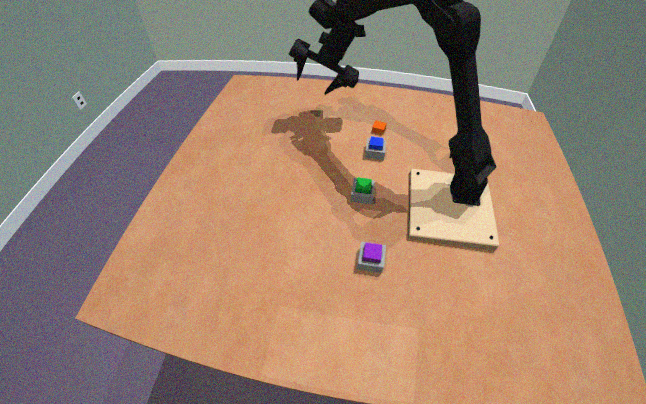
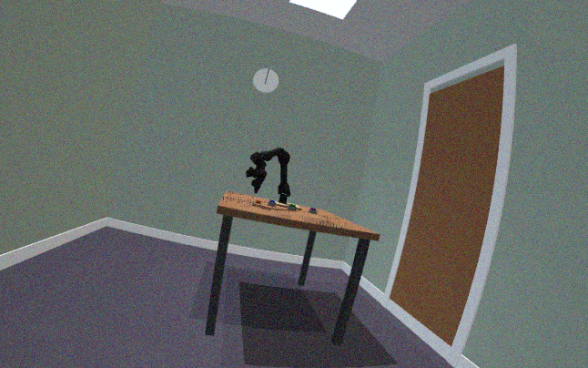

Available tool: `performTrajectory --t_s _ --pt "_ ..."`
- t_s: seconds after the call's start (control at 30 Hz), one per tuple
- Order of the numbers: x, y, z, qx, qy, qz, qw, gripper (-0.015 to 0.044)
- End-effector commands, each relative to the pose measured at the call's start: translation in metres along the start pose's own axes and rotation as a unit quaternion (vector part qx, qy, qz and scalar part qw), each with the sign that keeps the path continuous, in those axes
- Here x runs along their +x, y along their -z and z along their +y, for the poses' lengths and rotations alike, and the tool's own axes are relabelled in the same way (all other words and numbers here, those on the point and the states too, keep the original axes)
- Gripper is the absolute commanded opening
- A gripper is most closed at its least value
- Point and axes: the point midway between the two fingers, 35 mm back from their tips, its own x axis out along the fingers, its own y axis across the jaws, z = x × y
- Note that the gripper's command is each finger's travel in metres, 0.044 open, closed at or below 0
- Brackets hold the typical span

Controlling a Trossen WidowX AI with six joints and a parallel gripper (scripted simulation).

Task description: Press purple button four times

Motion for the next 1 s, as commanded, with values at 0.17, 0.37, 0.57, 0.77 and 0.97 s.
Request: performTrajectory --t_s 0.17,0.37,0.57,0.77,0.97 --pt "0.002 0.156 0.025 -0.164 0.056 0.079 0.982 0.04" --pt "-0.015 0.258 0.012 -0.288 0.092 0.125 0.945 0.04" --pt "-0.047 0.35 -0.025 -0.422 0.124 0.161 0.884 0.04" --pt "-0.089 0.417 -0.081 -0.559 0.147 0.183 0.795 0.04" --pt "-0.127 0.449 -0.133 -0.665 0.157 0.188 0.706 0.04"
